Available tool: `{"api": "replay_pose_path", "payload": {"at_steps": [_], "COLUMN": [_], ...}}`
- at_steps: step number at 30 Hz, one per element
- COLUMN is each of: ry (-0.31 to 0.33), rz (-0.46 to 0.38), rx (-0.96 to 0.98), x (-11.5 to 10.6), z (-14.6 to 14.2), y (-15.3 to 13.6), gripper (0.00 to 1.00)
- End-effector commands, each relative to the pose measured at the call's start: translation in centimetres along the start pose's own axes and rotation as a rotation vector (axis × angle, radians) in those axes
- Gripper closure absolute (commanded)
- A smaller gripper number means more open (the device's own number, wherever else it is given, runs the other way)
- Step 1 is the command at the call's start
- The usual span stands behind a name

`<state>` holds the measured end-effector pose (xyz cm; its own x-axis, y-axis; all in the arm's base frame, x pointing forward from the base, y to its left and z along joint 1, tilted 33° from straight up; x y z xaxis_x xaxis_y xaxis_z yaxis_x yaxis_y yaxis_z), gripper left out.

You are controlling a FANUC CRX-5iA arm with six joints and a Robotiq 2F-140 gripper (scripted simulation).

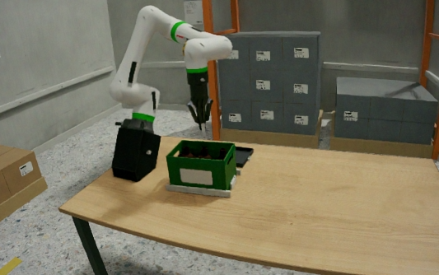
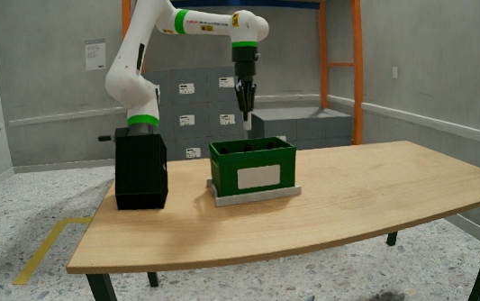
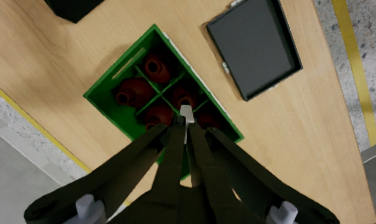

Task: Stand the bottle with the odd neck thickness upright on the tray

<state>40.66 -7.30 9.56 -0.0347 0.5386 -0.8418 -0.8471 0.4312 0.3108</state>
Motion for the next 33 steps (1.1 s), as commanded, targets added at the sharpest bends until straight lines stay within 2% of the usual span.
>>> {"api": "replay_pose_path", "payload": {"at_steps": [1,8,9,11,19,24,25,33], "ry": [0.000,0.000,0.000,0.000,0.000,0.001,0.001,0.001], "rz": [-0.001,-0.001,-0.002,-0.002,-0.002,-0.002,-0.002,-0.002], "rx": [0.000,0.000,0.000,0.000,0.000,0.000,0.000,0.000], "x": [-0.1,-0.1,-0.1,-0.3,0.0,0.1,0.1,0.1], "z": [0.0,0.0,0.1,0.2,-0.3,-0.4,-0.4,-0.4], "y": [0.0,-0.2,-1.0,-4.6,-11.4,-12.0,-12.0,-12.0], "gripper": [0.90,0.90,0.90,0.90,0.90,0.90,0.56,0.56]}}
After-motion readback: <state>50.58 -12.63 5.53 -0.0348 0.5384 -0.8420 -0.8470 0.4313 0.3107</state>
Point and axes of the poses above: the point where the finger pads meet when closed, its own x axis out along the fingers, its own z axis across the jaws, y = z × x, the point moved 7 cm from there along -x, back along the fingers, and after that the axes turned 2 degrees about -x, right-handed, at the moved point
